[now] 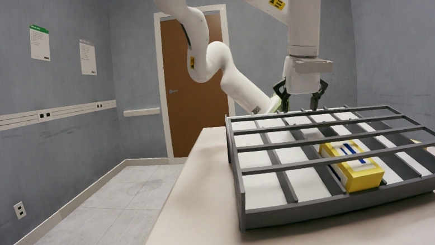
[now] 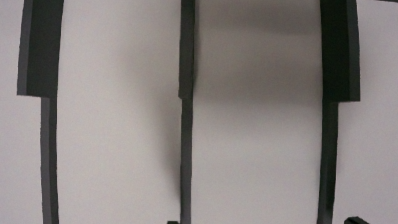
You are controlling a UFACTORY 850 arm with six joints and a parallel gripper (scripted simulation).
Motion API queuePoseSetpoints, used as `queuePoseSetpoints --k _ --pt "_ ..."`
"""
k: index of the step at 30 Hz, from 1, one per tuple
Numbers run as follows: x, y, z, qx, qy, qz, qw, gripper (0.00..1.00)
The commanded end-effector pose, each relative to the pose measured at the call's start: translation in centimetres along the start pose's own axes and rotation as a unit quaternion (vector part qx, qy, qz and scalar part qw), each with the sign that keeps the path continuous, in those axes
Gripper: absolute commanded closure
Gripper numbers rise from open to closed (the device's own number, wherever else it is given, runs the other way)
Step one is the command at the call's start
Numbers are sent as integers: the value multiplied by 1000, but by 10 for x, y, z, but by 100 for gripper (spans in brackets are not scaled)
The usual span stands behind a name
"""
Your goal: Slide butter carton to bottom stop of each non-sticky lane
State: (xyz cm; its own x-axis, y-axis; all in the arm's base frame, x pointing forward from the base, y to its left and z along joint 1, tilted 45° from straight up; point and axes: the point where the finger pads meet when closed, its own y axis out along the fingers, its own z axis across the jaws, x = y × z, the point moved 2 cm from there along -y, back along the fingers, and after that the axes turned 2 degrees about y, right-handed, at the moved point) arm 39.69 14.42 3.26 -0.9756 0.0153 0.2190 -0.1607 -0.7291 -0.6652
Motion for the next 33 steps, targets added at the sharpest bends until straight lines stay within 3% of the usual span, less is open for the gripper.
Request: queuePoseSetpoints --k 1,30,31,33 --pt "0 -1 0 0 0 1 1000 0" --pt "0 -1 0 0 0 1 1000 0" --pt "0 -29 0 0 0 1 1000 0" --pt "0 -29 0 0 0 1 1000 0"
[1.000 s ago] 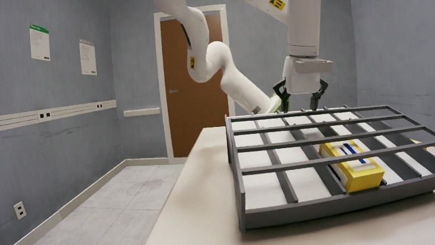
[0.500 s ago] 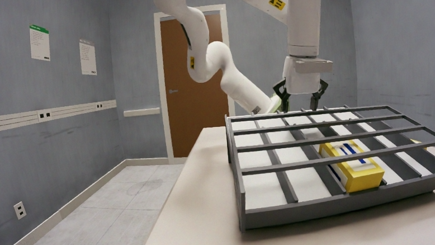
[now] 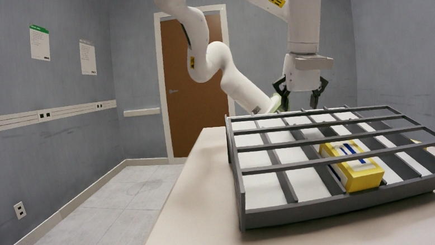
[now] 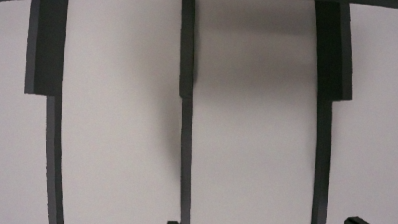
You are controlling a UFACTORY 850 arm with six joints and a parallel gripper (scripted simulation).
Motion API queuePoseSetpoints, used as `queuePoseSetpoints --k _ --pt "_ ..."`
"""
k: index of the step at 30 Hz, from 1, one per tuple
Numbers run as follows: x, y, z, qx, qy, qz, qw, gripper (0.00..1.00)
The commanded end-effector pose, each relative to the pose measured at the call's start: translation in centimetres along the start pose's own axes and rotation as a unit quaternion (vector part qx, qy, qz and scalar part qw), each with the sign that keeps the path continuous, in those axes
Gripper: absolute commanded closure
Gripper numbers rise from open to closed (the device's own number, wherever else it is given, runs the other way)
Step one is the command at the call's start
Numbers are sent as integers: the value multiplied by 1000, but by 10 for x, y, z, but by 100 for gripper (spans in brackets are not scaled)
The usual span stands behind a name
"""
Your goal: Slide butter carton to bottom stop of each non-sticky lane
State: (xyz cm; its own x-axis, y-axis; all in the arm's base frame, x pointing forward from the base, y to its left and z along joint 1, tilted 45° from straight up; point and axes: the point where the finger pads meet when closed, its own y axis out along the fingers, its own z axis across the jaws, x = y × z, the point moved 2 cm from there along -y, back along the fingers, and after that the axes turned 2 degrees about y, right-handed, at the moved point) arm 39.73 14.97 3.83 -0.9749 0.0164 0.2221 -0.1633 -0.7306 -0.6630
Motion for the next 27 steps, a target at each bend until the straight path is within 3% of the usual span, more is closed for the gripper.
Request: queuePoseSetpoints --k 1,14,15,18,20,27 --pt "-1 -21 0 -2 1 2 1000 0" --pt "-1 -21 0 -2 1 2 1000 0" --pt "20 -85 1 -6 1 141 990 0" --pt "23 -92 1 -6 1 149 989 0" --pt "34 -115 1 -6 1 149 989 0" --pt "34 -115 1 -6 1 149 989 0"
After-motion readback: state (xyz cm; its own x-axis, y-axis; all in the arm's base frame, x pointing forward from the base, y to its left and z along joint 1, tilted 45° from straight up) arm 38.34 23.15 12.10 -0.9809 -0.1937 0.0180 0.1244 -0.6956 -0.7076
